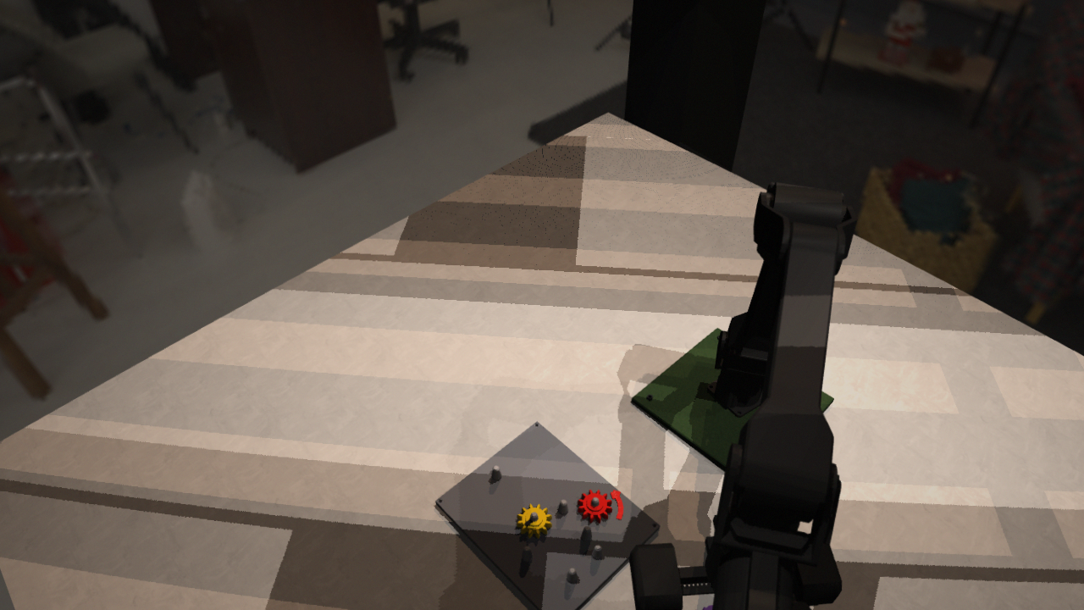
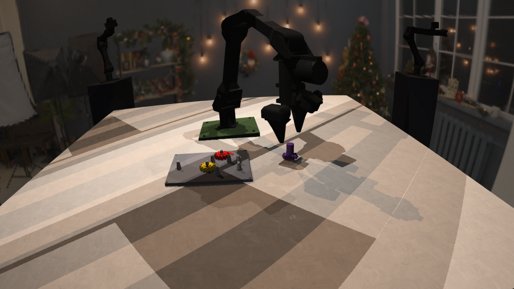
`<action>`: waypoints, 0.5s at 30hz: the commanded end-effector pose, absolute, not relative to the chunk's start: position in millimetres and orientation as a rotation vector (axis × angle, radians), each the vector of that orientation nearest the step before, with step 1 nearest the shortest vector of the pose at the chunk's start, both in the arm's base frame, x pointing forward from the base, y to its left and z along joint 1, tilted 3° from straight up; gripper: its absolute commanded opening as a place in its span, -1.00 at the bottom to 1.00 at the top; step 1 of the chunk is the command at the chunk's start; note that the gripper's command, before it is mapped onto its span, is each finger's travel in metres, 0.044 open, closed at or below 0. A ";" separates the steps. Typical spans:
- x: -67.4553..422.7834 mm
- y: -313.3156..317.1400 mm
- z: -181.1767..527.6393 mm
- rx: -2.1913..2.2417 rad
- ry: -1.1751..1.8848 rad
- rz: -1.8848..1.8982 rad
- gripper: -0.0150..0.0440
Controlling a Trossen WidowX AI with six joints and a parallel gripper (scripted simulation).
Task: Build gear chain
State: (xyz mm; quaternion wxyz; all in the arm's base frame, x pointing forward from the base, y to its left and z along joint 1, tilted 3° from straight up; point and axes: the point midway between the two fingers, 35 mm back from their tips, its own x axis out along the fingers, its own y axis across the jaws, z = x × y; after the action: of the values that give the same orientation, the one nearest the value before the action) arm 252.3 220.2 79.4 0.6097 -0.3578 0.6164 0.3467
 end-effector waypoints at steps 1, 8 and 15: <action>251.6 219.5 73.1 -0.834 1.426 0.804 1.00; 252.1 219.2 61.8 -0.834 1.426 0.804 1.00; 252.2 218.7 50.6 -0.834 1.426 0.804 1.00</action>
State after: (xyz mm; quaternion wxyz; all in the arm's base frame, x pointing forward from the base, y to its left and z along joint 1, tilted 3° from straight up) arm 253.1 220.2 58.5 0.6105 -0.3580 0.6153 0.3472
